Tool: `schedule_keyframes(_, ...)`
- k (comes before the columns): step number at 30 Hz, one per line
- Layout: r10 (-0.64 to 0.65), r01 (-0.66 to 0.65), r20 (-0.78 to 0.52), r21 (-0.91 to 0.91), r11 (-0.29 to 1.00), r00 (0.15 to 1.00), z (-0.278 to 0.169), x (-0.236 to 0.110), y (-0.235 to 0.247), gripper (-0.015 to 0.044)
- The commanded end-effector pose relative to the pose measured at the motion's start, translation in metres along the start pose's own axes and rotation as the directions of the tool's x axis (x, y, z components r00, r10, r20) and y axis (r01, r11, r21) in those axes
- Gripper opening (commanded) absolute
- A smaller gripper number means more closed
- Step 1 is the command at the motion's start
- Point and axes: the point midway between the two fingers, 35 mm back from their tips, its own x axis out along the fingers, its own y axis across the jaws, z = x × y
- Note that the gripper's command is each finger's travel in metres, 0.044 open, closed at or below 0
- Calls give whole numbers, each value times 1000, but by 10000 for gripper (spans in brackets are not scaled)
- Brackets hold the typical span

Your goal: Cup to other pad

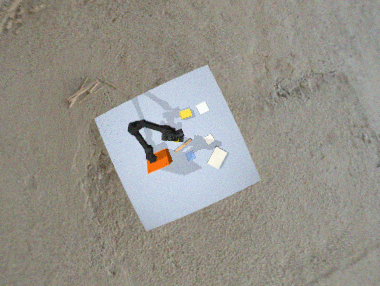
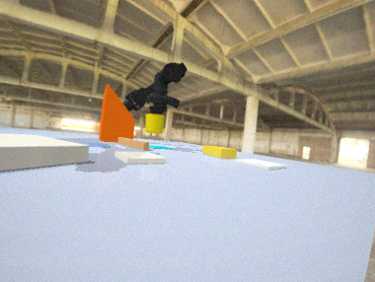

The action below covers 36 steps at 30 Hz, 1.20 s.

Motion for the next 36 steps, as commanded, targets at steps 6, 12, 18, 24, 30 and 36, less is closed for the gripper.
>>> schedule_keyframes(6,3,-3,3,5,1000,1000,12,0,13,0)
schedule_keyframes(12,4,-4,5,5,1000,1000,19,0,22,0)
schedule_keyframes(18,4,-4,5,5,1000,1000,22,2,25,0)
schedule_keyframes(24,4,-4,5,5,1000,1000,22,8,24,0)
schedule_keyframes(30,4,-4,5,5,1000,1000,23,16,24,0)
schedule_keyframes(36,4,-4,5,5,1000,1000,23,23,25,0)
